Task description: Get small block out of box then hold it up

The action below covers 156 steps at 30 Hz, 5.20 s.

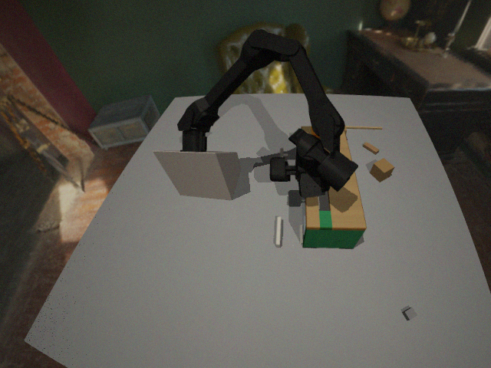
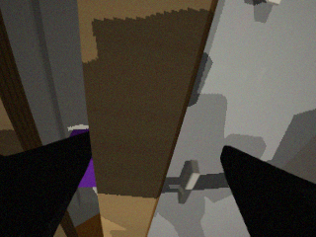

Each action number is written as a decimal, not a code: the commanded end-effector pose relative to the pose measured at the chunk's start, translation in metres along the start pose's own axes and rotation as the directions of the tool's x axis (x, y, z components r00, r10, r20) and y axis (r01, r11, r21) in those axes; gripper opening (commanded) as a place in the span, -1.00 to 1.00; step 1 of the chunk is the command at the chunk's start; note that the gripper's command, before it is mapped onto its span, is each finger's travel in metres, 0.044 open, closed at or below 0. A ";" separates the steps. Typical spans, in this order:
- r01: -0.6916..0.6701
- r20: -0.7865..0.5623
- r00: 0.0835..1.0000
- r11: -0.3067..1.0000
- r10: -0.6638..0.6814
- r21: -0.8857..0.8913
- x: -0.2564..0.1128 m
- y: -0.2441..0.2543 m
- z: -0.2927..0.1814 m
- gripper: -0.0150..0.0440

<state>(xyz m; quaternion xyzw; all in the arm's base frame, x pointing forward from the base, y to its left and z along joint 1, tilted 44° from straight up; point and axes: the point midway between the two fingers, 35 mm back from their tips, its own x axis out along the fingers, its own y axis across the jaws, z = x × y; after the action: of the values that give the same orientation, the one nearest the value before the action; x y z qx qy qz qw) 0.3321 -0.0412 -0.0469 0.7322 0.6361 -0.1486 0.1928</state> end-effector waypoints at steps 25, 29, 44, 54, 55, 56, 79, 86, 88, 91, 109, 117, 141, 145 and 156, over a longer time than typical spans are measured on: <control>0.003 -0.005 1.000 1.000 -0.003 0.002 0.020 -0.001 -0.024 0.86; 0.003 -0.005 1.000 1.000 -0.003 0.002 0.023 -0.001 -0.031 0.86; 0.003 -0.007 1.000 1.000 -0.003 0.003 0.031 0.000 -0.056 0.86; 0.003 -0.008 1.000 1.000 -0.003 0.003 0.037 0.000 -0.072 0.86; 0.003 -0.008 1.000 1.000 -0.003 0.003 0.037 0.000 -0.074 0.86; 0.003 -0.008 1.000 1.000 -0.003 0.003 0.038 0.000 -0.075 0.86; 0.003 -0.009 1.000 1.000 -0.003 0.003 0.045 0.000 -0.096 0.86; 0.003 -0.009 1.000 1.000 -0.003 0.003 0.043 0.000 -0.089 0.86; 0.003 -0.008 1.000 1.000 -0.003 0.003 0.041 -0.001 -0.083 0.86; 0.003 -0.008 1.000 1.000 -0.003 0.003 0.040 -0.002 -0.080 0.86; 0.003 -0.010 1.000 1.000 -0.003 0.004 0.050 -0.001 -0.110 0.86; 0.003 -0.011 1.000 1.000 -0.003 0.004 0.055 -0.001 -0.126 0.86; 0.010 -0.004 1.000 1.000 -0.010 0.007 -0.002 -0.001 -0.153 0.86; 0.010 -0.004 1.000 1.000 -0.010 0.007 -0.002 -0.001 -0.153 0.86; 0.077 0.126 0.991 0.578 0.045 -0.813 -0.006 -0.015 -0.157 0.47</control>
<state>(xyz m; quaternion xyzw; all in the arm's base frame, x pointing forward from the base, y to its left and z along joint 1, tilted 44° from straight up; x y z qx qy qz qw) 0.3186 0.0250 0.0868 0.6740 0.6441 -0.0357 0.3600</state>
